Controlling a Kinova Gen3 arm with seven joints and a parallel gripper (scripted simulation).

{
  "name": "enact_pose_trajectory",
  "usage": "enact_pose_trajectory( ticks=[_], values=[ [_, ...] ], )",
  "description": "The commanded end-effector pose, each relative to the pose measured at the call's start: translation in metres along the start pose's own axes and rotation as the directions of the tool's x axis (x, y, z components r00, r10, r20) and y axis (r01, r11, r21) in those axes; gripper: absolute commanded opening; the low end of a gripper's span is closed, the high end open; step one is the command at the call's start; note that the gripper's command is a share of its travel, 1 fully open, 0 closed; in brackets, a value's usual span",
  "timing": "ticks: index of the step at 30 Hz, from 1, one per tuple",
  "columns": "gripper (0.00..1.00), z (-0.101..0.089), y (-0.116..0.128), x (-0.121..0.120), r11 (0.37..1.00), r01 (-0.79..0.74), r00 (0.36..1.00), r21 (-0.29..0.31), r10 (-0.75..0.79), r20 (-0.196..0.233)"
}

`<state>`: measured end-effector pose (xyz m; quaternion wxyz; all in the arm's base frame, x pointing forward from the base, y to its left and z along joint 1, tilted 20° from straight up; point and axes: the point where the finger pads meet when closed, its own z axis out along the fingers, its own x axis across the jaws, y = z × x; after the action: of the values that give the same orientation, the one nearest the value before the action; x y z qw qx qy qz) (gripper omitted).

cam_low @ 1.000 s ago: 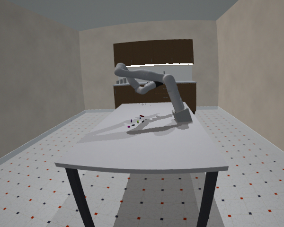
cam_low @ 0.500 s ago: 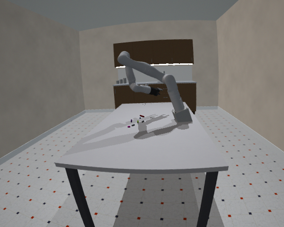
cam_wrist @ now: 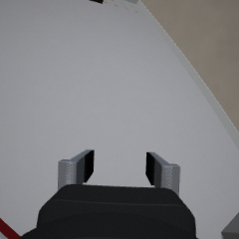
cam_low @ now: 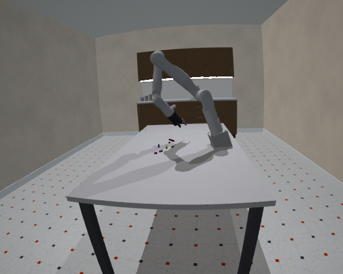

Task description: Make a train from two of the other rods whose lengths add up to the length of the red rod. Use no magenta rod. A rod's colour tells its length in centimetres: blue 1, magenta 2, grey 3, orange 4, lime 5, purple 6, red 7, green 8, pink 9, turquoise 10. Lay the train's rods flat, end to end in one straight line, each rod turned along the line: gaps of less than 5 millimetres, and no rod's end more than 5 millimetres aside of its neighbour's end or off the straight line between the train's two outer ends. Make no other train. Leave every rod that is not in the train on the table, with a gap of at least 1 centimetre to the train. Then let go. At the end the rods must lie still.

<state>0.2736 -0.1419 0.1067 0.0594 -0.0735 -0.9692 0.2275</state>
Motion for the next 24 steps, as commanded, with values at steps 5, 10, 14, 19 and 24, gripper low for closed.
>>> enact_pose_trajectory(
  ticks=[5, 10, 14, 19, 24],
  values=[
    [1.00, -0.040, 0.067, -0.029, 0.970, -0.136, 0.980, -0.203, 0.163, 0.118],
    [1.00, -0.055, 0.089, -0.037, 0.942, -0.183, 0.965, -0.279, 0.227, 0.132],
    [1.00, -0.055, 0.089, -0.037, 0.942, -0.183, 0.965, -0.279, 0.227, 0.132],
    [1.00, -0.062, 0.097, -0.040, 0.930, -0.200, 0.959, -0.308, 0.251, 0.135],
    [1.00, -0.068, 0.105, -0.042, 0.917, -0.215, 0.952, -0.335, 0.273, 0.137]
  ],
)
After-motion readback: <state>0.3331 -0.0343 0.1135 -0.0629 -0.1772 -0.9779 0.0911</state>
